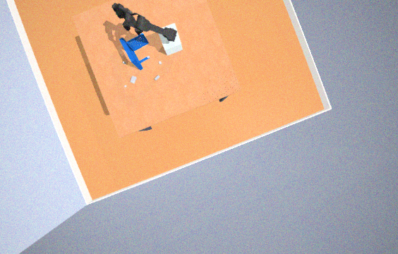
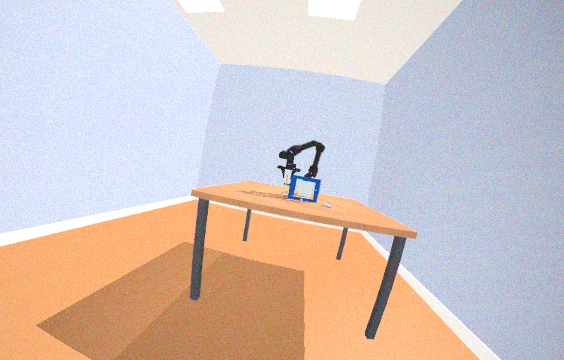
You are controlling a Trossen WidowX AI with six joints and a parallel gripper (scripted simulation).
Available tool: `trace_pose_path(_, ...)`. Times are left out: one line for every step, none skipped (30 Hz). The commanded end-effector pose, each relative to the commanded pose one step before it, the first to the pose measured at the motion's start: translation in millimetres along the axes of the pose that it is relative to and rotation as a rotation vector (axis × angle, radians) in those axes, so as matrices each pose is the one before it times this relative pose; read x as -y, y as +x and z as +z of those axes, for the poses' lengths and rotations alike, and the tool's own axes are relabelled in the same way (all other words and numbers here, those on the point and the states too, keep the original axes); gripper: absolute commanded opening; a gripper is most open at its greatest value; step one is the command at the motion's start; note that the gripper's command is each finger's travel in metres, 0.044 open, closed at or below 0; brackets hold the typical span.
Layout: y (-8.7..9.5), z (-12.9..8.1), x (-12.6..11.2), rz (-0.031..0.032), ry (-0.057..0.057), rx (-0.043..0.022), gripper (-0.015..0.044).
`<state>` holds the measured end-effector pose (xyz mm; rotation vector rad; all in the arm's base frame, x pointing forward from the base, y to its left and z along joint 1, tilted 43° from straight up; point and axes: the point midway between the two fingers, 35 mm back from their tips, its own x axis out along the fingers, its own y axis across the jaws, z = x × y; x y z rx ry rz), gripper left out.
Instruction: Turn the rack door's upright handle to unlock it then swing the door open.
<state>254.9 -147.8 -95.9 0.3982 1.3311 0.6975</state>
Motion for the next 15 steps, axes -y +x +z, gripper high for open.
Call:
trace_pose_path(-10.74,0.75,1.84,-0.00878,-0.003,0.00294,0.0284)
trace_pose_path(-2.01,0.01,0.05,-0.00009,0.0001,-0.00005,0.0284)
trace_pose_path(-2.01,0.01,0.04,-0.00007,0.0001,-0.00006,0.0284)
trace_pose_path(-2.01,0.0,0.03,-0.00006,0.0001,-0.00006,0.0284)
trace_pose_path(-2.02,-0.01,0.02,-0.00005,0.0001,-0.00006,0.0284)
trace_pose_path(-2.02,-0.02,0.01,-0.00005,0.0001,-0.00006,0.0284)
trace_pose_path(-2.03,-0.03,0.0,-0.00009,0.0001,-0.00007,0.0284)
trace_pose_path(-2.04,-0.04,-0.01,-0.00008,0.0001,-0.00007,0.0284)
trace_pose_path(-2.04,-0.05,-0.02,-0.00008,0.0001,-0.00007,0.0284)
trace_pose_path(-2.04,-0.06,-0.04,-0.00007,0.0001,-0.00007,0.0284)
trace_pose_path(-2.05,-0.07,-0.05,-0.00006,0.0001,-0.00007,0.0284)
trace_pose_path(-2.05,-0.08,-0.06,-0.00005,0.0001,-0.00007,0.0284)
trace_pose_path(-2.05,-0.08,-0.07,-0.00004,0.0001,-0.00007,0.0284)
trace_pose_path(-2.05,-0.09,-0.09,-0.00004,0.0001,-0.00007,0.0284)
trace_pose_path(-2.06,-0.1,-0.1,-0.00003,0.0001,-0.00006,0.0284)
